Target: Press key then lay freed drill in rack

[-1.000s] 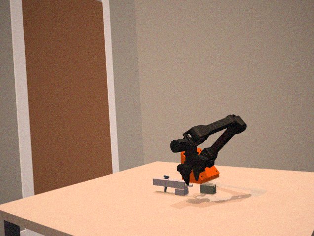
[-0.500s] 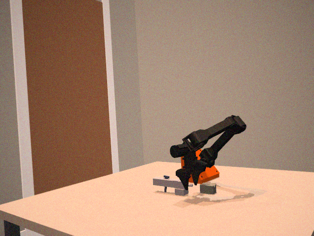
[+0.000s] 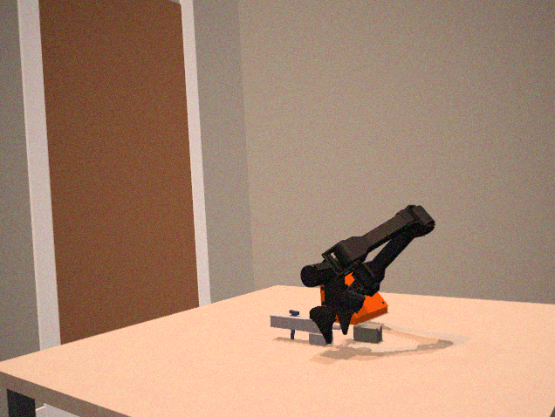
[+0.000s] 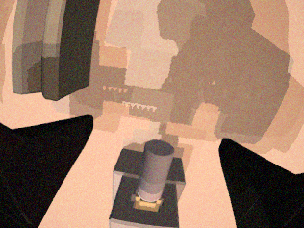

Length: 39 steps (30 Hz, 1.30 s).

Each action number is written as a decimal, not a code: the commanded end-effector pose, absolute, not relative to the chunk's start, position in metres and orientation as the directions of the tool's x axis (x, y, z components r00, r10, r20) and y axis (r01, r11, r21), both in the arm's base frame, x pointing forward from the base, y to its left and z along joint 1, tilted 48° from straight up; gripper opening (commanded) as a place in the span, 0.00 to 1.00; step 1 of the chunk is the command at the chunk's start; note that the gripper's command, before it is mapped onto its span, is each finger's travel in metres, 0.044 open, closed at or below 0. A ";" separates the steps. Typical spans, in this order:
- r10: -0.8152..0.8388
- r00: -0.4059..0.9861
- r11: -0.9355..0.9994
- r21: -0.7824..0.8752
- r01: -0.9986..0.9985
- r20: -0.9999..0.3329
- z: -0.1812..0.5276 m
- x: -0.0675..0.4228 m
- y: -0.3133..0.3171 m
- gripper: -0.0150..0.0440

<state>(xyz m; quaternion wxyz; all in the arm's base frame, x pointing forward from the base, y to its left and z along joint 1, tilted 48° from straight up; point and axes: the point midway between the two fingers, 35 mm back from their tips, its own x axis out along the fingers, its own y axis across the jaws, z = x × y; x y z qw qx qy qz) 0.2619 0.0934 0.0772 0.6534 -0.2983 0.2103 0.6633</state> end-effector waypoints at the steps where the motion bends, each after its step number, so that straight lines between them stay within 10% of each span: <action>1: 0.741 0.033 -0.058 -0.112 -0.992 -0.671 0.078 0.262 0.093 0.91; 14: 0.741 0.033 -0.058 -0.112 -0.992 -0.671 0.078 0.262 0.093 0.33; 39: 0.746 0.030 -0.055 -0.107 -0.993 -0.666 0.093 0.259 0.107 0.25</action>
